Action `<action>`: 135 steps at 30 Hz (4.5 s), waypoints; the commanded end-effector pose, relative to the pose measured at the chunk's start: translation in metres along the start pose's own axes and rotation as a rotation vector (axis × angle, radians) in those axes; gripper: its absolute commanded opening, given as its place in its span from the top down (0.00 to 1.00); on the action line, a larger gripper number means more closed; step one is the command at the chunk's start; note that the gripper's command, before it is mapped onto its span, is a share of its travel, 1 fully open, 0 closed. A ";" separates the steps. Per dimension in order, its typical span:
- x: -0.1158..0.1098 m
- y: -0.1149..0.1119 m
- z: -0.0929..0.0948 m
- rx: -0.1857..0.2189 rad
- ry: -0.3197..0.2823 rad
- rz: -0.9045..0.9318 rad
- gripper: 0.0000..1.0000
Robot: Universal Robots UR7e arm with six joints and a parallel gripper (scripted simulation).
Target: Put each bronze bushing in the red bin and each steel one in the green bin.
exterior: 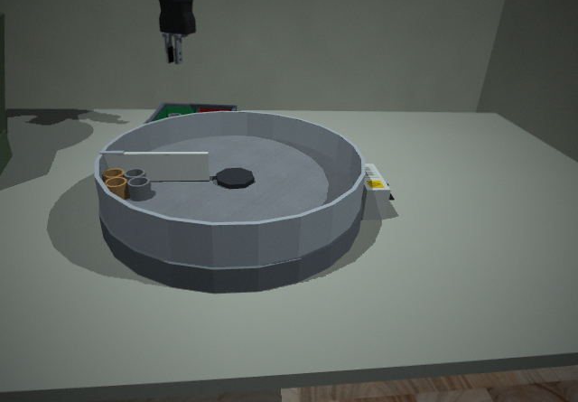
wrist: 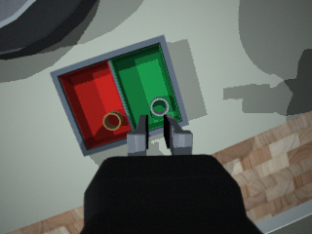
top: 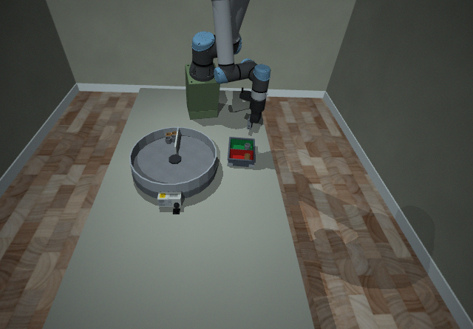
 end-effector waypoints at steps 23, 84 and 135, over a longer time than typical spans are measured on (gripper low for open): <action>0.000 0.000 0.000 0.001 -0.001 0.000 0.58; 0.274 -0.184 0.024 0.000 -0.001 0.000 0.60; 0.365 -0.245 0.067 0.001 0.000 0.000 0.60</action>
Point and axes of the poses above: the point where the finger pads meet when closed, its own z axis out along the fingers, its own y axis across the jaws, x = y × z, the point moved 10 cm from there along -z, back along the fingers, and after that the axes turned 11 degrees about z, right-handed, at the moved point
